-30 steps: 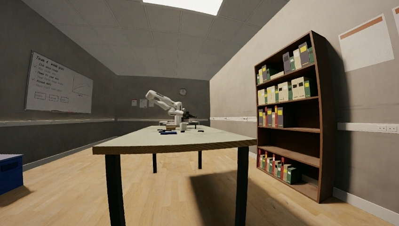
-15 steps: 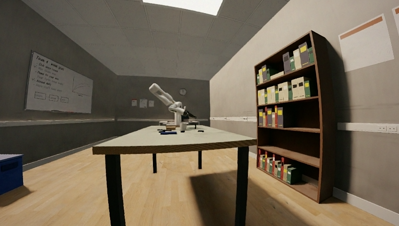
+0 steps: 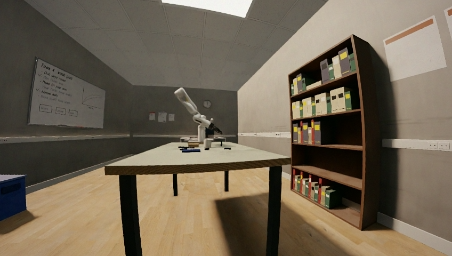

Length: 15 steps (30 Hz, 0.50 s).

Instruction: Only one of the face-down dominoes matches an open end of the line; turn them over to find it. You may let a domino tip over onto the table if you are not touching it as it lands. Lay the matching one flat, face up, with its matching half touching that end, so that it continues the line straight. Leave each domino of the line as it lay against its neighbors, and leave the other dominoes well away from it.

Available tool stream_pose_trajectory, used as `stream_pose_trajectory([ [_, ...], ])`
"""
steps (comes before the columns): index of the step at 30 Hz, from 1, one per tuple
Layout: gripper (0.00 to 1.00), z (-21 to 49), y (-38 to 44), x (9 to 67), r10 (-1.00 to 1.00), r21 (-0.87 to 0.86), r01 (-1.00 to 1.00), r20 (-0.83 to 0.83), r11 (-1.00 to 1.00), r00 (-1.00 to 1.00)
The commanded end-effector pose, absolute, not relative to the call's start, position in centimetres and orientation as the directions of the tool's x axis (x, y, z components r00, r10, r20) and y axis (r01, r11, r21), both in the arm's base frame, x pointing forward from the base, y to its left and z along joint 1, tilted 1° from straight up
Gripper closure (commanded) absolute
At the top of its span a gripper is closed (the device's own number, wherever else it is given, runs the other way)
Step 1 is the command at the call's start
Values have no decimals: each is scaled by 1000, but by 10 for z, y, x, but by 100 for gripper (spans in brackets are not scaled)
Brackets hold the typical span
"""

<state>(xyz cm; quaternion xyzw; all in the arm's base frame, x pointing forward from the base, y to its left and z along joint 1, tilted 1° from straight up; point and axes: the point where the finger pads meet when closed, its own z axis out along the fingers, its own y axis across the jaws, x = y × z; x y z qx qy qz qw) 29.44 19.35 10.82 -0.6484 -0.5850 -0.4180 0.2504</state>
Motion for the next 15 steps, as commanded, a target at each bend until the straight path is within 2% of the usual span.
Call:
stream_pose_trajectory([
  [1,51,109,194,294,606,179,974,794,-139,-59],
  [15,51,109,198,293,710,202,979,692,-23,-126],
])
